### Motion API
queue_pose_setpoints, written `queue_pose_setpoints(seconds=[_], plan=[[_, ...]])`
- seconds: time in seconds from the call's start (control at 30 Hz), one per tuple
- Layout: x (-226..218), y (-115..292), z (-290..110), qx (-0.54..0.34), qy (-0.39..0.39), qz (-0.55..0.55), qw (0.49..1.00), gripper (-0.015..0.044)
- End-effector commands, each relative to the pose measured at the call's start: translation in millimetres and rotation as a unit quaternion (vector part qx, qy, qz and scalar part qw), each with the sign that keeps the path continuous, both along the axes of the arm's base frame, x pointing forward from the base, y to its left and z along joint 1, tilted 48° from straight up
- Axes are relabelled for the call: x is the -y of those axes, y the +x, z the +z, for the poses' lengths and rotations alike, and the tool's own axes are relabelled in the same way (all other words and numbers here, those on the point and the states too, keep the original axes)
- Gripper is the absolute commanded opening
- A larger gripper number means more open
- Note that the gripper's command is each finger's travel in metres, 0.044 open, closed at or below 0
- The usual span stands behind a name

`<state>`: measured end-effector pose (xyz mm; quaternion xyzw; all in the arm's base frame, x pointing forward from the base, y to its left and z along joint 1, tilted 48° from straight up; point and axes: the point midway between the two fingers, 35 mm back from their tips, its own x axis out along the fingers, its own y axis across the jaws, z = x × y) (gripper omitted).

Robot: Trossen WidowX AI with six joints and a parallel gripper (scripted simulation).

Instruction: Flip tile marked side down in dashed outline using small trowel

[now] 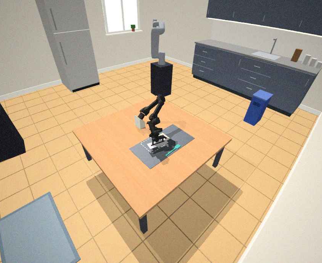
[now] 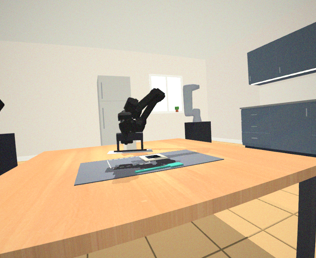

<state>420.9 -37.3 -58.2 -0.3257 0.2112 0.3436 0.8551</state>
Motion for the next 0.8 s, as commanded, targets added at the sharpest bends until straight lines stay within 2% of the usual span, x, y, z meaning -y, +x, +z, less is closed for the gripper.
queue_pose_setpoints(seconds=[0.0, 0.77], plan=[[-15, 2, 22, 0.007, -0.001, 0.001, 1.000, 0.0000], [-115, -21, 123, 0.044, 0.017, 0.032, 0.998, 0.0000]])
